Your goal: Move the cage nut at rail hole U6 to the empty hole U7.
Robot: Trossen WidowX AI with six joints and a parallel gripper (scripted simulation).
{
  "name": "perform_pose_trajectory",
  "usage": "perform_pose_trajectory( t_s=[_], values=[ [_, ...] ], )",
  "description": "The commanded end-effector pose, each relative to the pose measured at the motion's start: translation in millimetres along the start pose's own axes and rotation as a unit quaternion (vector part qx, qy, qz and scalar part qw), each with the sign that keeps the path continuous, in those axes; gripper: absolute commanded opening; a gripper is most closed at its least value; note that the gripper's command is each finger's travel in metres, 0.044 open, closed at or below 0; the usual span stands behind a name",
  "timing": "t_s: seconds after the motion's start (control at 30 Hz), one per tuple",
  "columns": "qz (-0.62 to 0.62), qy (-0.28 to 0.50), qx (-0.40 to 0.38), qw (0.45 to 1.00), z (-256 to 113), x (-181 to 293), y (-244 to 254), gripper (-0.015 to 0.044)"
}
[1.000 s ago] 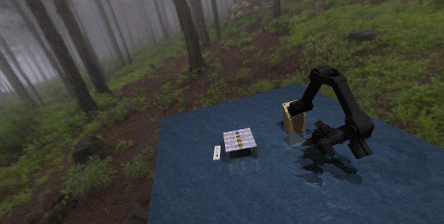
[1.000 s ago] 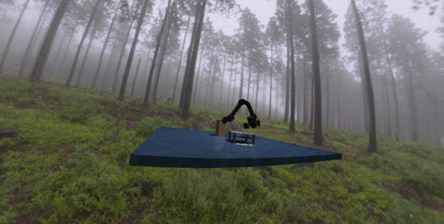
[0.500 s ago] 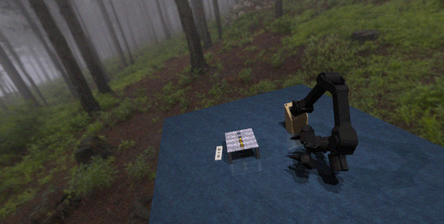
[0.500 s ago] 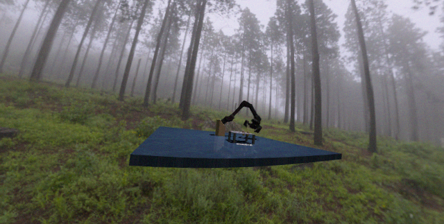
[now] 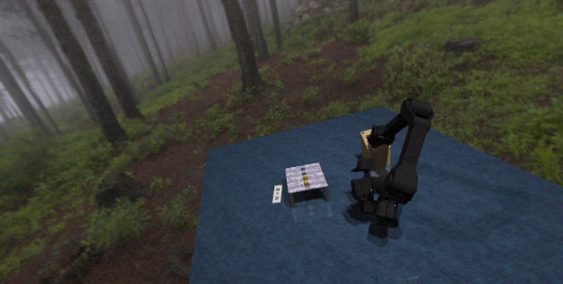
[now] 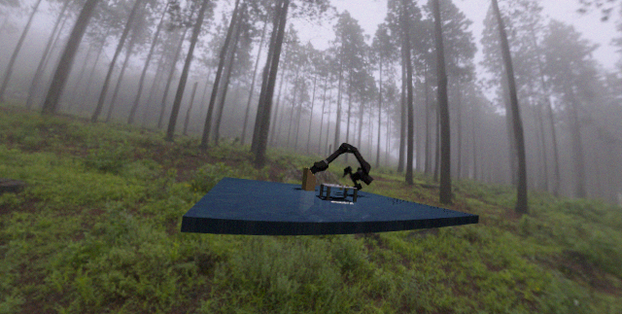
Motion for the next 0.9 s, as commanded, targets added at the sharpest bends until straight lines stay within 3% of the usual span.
perform_pose_trajectory(
  t_s=[0.0,0.43,0.87],
  values=[
    [-0.227,0.175,-0.051,0.957,56,-57,-1,0.0440],
    [-0.391,0.234,-0.214,0.864,101,-105,-18,0.0440],
    [-0.499,0.165,-0.385,0.759,141,-149,-50,0.0440]
  ],
)
Point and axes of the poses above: the point midway between the two fingers, 35 mm back from their tips, its own z axis out along the fingers, its own y axis across the jaws, x = y × z, the point moved 7 cm from there along -z, back along the fingers, and after that the axes turned 9 degrees about z, right-handed, at the moved point
